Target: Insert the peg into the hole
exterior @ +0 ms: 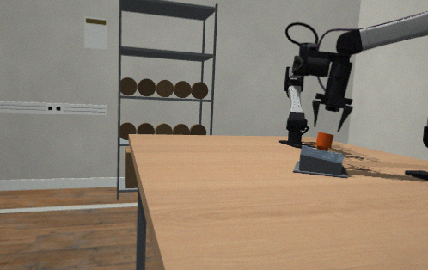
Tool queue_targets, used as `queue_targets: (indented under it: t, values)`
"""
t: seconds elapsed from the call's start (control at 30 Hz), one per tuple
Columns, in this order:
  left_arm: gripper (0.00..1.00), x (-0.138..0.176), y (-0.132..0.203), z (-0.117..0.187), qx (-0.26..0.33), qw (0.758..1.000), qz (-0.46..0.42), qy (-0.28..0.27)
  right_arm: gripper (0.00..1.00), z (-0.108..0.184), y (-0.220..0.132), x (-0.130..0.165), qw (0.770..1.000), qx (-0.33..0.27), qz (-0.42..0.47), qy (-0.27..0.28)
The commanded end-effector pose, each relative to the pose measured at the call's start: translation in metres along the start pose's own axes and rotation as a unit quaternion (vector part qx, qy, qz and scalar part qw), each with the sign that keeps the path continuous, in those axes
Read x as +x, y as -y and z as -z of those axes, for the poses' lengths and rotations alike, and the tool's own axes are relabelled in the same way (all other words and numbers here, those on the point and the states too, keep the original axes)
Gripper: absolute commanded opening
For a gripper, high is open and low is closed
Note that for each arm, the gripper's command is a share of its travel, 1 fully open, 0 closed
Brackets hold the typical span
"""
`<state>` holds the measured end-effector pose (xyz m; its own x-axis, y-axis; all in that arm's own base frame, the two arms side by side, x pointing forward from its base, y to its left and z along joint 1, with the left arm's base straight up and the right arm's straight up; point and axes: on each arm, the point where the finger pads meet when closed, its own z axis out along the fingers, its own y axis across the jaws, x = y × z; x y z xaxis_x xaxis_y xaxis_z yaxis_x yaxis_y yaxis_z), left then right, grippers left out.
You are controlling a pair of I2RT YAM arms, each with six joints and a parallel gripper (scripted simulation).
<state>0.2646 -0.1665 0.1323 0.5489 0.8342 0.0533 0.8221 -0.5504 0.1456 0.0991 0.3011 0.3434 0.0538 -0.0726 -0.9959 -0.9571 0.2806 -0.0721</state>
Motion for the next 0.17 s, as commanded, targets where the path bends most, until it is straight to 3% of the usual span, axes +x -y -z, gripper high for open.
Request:
queue_targets:
  t: [0.0, 0.13]
  values:
    - [0.71, -0.0014, -0.0036, 0.0060, -0.007, 1.000, -0.002, 0.005, 1.00, 0.0030, 0.0022, -0.0119, 1.000, 0.006, 0.003, 0.015]
    - [0.71, -0.0014, -0.0036, 0.0060, -0.007, 1.000, -0.002, 0.005, 1.00, 0.0030, 0.0022, -0.0119, 1.000, 0.006, 0.003, 0.015]
